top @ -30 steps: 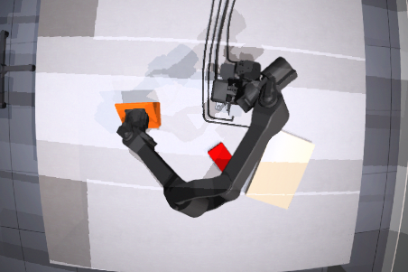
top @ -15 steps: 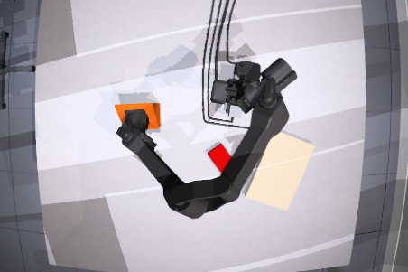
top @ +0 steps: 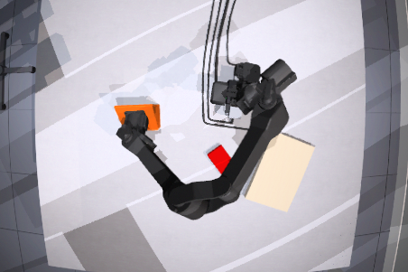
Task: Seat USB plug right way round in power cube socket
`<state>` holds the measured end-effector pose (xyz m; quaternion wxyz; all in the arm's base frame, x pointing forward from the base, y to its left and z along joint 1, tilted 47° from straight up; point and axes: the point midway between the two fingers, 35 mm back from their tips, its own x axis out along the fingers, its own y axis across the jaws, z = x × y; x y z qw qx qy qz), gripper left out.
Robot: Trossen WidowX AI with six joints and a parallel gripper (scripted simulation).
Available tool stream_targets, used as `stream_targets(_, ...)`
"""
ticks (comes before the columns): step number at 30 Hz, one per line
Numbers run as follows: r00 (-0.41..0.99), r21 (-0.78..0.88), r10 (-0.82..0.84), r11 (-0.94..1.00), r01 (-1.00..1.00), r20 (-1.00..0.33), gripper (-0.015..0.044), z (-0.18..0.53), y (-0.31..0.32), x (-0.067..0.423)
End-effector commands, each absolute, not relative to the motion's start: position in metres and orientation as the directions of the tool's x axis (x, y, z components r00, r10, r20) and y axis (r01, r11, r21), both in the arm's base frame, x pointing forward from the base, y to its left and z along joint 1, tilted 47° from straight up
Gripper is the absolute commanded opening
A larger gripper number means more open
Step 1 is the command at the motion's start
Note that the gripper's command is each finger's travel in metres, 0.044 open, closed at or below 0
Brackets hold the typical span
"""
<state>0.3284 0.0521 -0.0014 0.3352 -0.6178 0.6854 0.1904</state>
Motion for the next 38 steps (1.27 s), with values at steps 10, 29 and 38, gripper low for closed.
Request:
stream_targets(10,-0.012,-0.153,-0.719,0.164,-0.974,-0.695,0.0095,-0.001,0.052,0.328)
stream_targets(29,-0.012,-0.153,-0.719,0.165,-0.974,-0.695,0.0095,0.0,0.053,0.328)
stream_targets(38,-0.012,-0.153,-0.719,0.165,-0.974,-0.695,0.0095,0.006,0.06,0.329)
